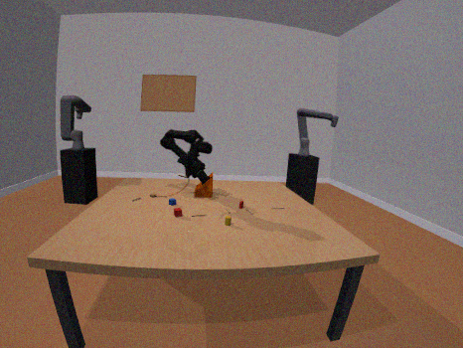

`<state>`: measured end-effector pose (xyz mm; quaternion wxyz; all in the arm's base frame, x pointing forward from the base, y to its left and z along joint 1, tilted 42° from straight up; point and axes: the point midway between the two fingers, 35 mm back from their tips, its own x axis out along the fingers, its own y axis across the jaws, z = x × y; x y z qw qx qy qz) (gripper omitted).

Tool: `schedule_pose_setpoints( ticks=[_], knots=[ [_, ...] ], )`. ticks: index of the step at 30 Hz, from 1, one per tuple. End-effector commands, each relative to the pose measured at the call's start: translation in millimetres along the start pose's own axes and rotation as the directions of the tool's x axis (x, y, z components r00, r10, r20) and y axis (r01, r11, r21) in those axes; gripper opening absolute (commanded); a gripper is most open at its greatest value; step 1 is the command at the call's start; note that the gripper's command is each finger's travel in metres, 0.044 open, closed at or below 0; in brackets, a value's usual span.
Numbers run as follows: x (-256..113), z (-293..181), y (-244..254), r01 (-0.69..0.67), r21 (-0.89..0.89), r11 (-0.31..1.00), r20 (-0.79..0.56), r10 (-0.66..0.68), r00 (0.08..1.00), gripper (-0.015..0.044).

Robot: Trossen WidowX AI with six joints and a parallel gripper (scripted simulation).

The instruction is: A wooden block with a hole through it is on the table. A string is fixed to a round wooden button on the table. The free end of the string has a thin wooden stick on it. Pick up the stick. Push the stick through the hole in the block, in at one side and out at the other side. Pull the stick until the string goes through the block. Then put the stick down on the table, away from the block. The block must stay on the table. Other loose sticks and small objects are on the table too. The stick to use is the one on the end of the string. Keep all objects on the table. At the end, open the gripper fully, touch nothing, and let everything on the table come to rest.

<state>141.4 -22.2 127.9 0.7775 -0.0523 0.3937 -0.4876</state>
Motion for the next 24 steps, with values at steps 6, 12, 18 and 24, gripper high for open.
schedule_pose_setpoints(
  ticks=[6,12,18,24],
  knots=[
    [3.1,0.3,-0.3,0.001,-0.01,1.0,-0.02,-0.001,1.0,0.0],
    [8.2,0.7,-0.8,0.007,-0.012,1.0,-0.051,-0.007,0.999,0.0],
    [13.3,1.2,-1.4,0.011,-0.014,1.0,-0.08,-0.012,0.997,0.0],
    [18.3,2.0,-2.2,0.013,-0.015,1.0,-0.108,-0.015,0.994,0.0]
  ],
)
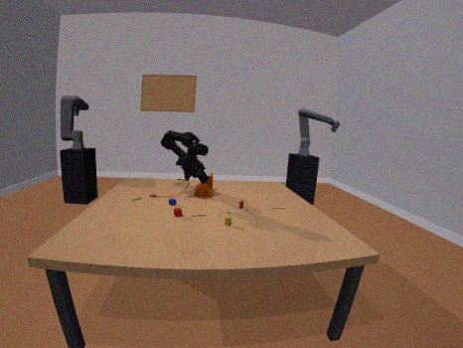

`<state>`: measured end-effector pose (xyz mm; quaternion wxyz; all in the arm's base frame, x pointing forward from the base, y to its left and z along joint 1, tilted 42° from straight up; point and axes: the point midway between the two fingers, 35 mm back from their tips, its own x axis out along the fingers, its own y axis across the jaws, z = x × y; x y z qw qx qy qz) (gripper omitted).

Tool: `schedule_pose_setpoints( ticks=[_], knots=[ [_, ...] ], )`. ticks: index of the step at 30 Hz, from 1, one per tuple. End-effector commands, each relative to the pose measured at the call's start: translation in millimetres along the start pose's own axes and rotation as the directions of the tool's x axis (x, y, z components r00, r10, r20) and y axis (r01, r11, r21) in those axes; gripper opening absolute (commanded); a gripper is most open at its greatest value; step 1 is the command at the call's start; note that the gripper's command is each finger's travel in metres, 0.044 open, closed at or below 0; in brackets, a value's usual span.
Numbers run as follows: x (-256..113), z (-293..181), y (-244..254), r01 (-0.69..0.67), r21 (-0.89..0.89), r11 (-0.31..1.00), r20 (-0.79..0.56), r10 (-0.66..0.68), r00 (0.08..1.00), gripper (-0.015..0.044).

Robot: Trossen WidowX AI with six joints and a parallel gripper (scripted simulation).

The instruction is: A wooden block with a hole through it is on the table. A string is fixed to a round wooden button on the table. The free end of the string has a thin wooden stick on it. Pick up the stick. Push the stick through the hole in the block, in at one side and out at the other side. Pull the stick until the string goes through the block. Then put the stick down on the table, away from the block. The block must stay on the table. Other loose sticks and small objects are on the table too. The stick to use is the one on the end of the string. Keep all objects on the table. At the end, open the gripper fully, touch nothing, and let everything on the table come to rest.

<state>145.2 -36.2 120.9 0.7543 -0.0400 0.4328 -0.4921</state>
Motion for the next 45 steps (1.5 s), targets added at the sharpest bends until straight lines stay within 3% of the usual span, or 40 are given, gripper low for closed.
schedule_pose_setpoints(
  ticks=[1,45],
  knots=[
    [3.2,0.5,-1.0,-0.002,0.003,1.0,-0.021,0.002,1.0,0.0],
    [38.5,14.6,-12.4,-0.008,0.016,1.0,-0.167,0.011,0.986,0.0]
  ],
)
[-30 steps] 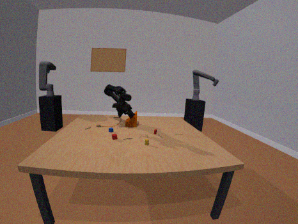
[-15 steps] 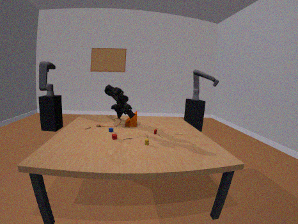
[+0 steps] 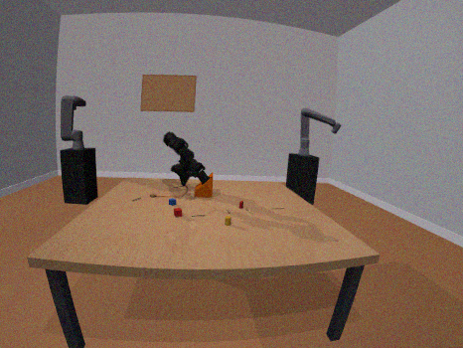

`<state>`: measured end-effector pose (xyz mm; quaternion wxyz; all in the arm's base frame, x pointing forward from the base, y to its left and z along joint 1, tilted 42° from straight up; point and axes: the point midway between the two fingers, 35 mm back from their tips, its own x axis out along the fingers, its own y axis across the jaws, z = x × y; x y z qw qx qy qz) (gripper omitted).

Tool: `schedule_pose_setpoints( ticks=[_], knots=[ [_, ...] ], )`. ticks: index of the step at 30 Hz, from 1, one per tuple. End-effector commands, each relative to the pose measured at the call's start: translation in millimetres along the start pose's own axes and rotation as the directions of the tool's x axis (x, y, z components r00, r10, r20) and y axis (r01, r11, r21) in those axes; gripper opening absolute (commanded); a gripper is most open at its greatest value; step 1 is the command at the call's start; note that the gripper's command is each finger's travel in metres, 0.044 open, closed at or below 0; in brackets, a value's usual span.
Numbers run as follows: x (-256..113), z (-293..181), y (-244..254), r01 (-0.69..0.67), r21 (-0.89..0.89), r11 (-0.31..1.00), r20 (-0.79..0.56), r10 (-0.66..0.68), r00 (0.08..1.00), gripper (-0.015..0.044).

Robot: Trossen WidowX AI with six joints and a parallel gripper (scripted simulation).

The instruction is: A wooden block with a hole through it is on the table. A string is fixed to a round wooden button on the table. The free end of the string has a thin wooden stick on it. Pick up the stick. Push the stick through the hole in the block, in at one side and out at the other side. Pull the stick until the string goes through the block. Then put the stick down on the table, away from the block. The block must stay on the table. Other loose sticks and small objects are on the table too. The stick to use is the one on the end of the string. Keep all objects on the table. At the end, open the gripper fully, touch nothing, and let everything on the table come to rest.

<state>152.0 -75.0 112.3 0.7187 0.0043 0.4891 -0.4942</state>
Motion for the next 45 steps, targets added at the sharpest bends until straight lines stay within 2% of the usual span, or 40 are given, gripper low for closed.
schedule_pose_setpoints(
  ticks=[1,45],
  knots=[
    [2.6,1.8,-2.0,-0.006,0.005,1.0,-0.01,0.006,1.0,0.0],
    [33.0,28.0,-31.7,-0.008,0.023,1.0,-0.055,0.009,0.998,0.0]
  ],
)
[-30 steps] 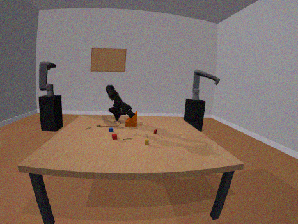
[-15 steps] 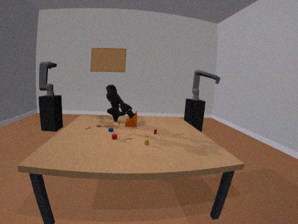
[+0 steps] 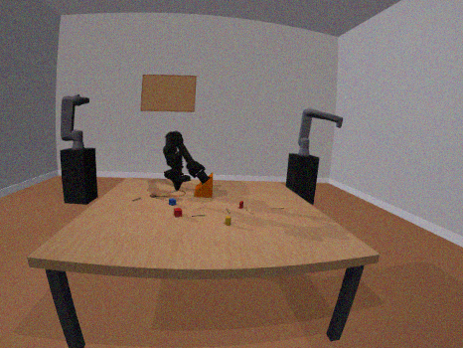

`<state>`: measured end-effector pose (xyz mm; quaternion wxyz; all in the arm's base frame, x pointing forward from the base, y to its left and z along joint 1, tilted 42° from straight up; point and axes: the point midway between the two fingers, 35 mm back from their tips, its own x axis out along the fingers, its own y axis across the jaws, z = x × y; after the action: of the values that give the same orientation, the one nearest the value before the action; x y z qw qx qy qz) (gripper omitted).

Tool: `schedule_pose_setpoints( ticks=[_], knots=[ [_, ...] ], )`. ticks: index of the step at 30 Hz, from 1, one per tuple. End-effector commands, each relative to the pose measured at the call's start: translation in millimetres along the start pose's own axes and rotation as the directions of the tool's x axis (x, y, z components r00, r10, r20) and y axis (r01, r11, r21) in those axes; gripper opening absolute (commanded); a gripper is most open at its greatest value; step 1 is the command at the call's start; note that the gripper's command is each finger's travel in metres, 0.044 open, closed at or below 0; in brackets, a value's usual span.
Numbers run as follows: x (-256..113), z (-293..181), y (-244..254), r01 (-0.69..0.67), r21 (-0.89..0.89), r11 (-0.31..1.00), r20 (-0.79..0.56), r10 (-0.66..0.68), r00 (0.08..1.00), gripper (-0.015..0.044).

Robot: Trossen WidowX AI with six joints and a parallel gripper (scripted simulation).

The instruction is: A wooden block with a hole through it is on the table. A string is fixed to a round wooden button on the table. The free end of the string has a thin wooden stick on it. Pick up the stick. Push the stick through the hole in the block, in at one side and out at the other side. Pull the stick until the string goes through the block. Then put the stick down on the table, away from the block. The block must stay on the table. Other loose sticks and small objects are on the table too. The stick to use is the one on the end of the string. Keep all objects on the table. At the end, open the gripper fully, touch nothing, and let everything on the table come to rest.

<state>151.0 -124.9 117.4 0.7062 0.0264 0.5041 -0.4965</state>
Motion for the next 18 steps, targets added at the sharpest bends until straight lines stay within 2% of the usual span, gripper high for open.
schedule_pose_setpoints(
  ticks=[1,18],
  knots=[
    [2.0,2.4,-3.9,-0.002,0.004,1.0,0.0,0.002,1.0,0.0],
    [2.1,-10.4,-3.6,-0.006,0.006,1.0,-0.006,0.006,1.0,0.0]
  ],
)
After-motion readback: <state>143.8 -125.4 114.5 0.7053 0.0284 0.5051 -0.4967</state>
